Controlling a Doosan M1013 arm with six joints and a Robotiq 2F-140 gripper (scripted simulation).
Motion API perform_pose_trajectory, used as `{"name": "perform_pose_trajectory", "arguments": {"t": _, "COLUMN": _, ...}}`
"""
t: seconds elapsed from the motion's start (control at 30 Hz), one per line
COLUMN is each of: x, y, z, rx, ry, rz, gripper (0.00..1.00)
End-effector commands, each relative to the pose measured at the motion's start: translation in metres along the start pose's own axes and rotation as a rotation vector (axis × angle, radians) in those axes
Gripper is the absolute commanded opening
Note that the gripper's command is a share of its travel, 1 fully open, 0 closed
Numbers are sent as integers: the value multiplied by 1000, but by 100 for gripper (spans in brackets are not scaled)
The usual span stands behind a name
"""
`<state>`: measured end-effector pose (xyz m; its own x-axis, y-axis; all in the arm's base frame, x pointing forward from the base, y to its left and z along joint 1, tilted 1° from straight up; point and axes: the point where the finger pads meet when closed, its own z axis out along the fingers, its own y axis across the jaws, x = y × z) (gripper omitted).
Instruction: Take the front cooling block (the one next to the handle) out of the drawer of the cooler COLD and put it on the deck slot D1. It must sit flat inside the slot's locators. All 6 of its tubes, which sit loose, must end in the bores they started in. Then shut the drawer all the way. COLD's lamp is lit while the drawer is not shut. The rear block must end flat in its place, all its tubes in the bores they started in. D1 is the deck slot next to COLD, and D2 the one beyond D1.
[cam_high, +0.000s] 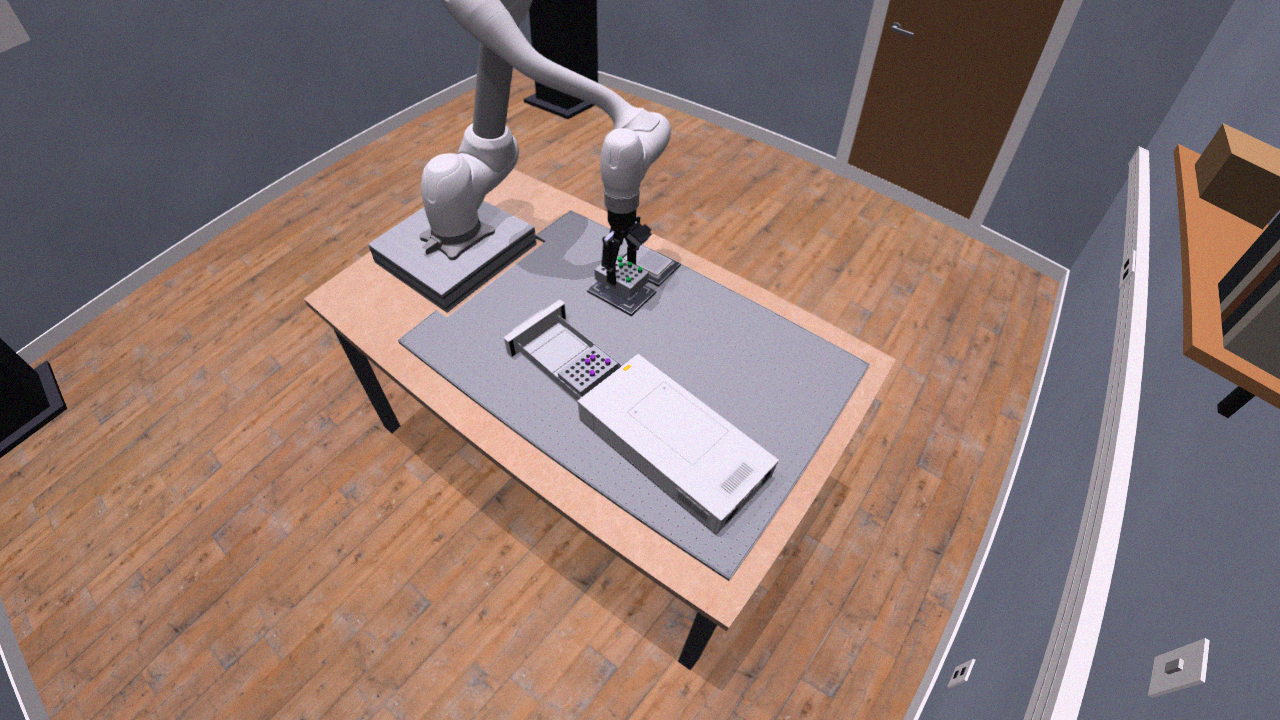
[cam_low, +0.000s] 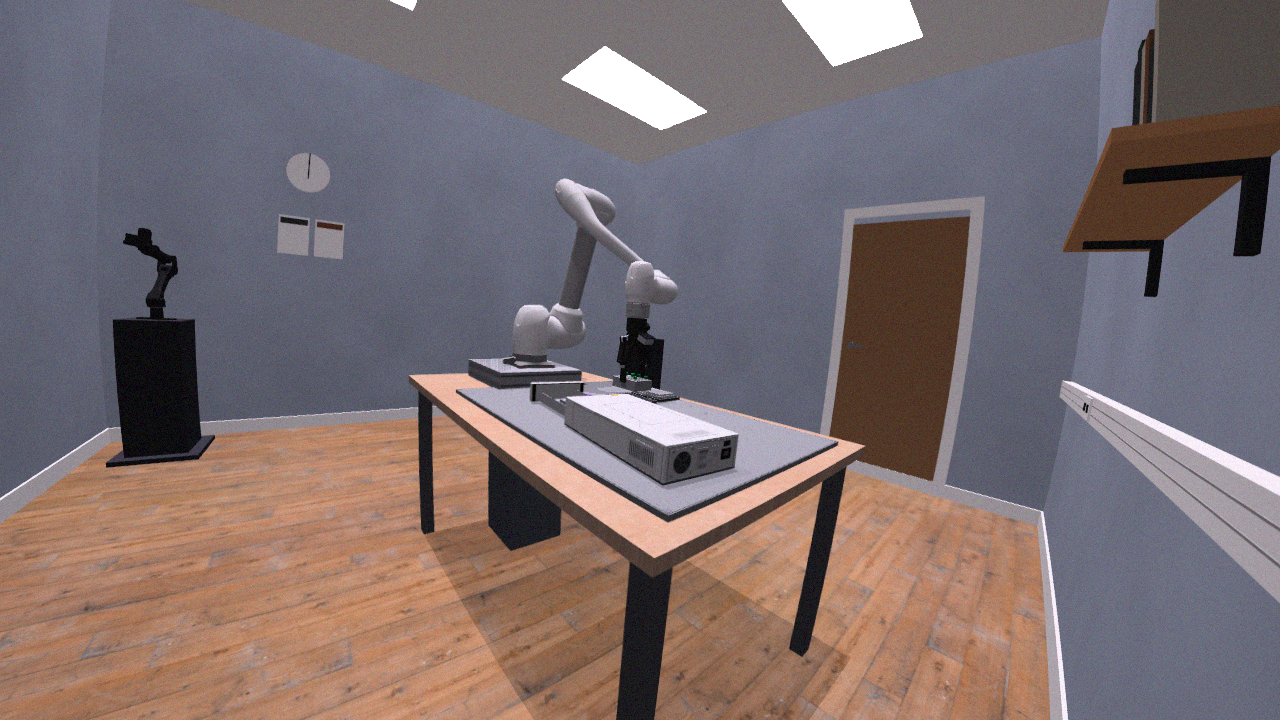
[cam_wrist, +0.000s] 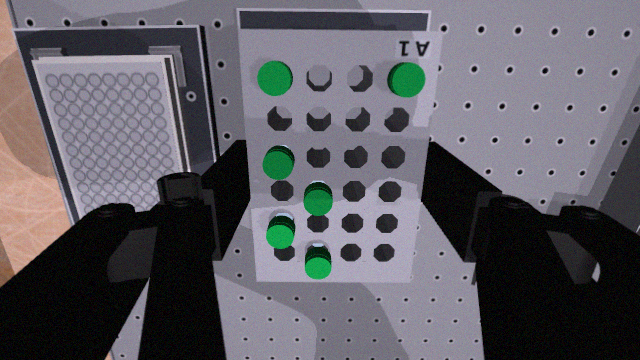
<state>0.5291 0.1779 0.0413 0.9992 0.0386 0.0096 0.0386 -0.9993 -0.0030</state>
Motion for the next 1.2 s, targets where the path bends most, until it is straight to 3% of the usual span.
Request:
{"name": "perform_pose_trajectory", "arguments": {"t": 0.0, "x": 1, "y": 0, "z": -1, "rx": 1, "ry": 1, "rz": 0, "gripper": 10}}
{"name": "perform_pose_trajectory", "arguments": {"t": 0.5, "x": 0, "y": 0, "z": -5, "rx": 1, "ry": 1, "rz": 0, "gripper": 10}}
{"name": "perform_pose_trajectory", "arguments": {"t": 1.17, "x": 0, "y": 0, "z": 6, "rx": 1, "ry": 1, "rz": 0, "gripper": 10}}
